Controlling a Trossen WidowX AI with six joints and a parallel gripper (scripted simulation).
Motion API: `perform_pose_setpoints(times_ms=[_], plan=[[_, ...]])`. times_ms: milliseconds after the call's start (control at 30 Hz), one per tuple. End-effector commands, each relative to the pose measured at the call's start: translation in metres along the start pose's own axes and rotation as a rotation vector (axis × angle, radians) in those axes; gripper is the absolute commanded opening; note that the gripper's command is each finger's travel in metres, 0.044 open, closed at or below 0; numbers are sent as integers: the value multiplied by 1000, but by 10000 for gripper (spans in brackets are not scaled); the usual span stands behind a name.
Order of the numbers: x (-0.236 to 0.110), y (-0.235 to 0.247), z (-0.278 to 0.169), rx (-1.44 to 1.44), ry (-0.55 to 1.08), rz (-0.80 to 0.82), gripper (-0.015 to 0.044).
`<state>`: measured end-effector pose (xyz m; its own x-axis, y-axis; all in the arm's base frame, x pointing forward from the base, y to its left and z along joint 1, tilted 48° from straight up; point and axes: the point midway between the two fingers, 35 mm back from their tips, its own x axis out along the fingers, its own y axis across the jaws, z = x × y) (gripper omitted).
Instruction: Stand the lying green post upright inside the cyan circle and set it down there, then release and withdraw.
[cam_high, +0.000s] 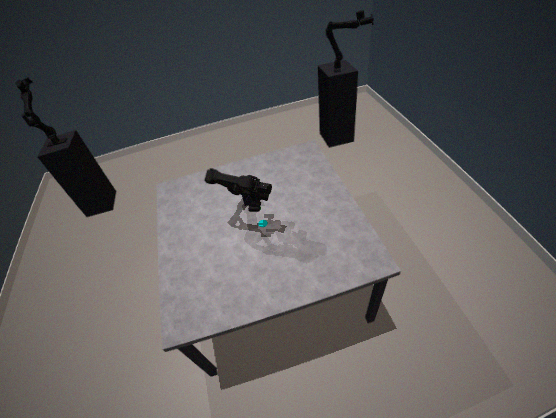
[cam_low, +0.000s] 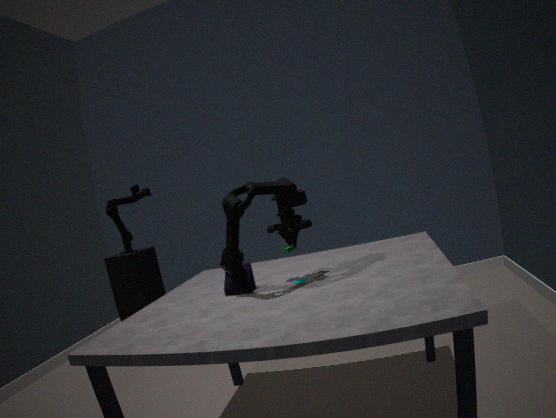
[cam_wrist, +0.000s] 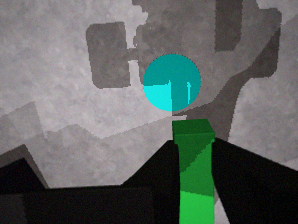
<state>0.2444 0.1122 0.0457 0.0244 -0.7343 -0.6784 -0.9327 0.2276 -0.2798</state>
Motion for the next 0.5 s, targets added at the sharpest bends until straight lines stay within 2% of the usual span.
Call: perform_pose_setpoints(times_ms=[0,467], plan=[[3,3,1,-4,-7,21,23],[11,6,-2,-1,-72,105,23]])
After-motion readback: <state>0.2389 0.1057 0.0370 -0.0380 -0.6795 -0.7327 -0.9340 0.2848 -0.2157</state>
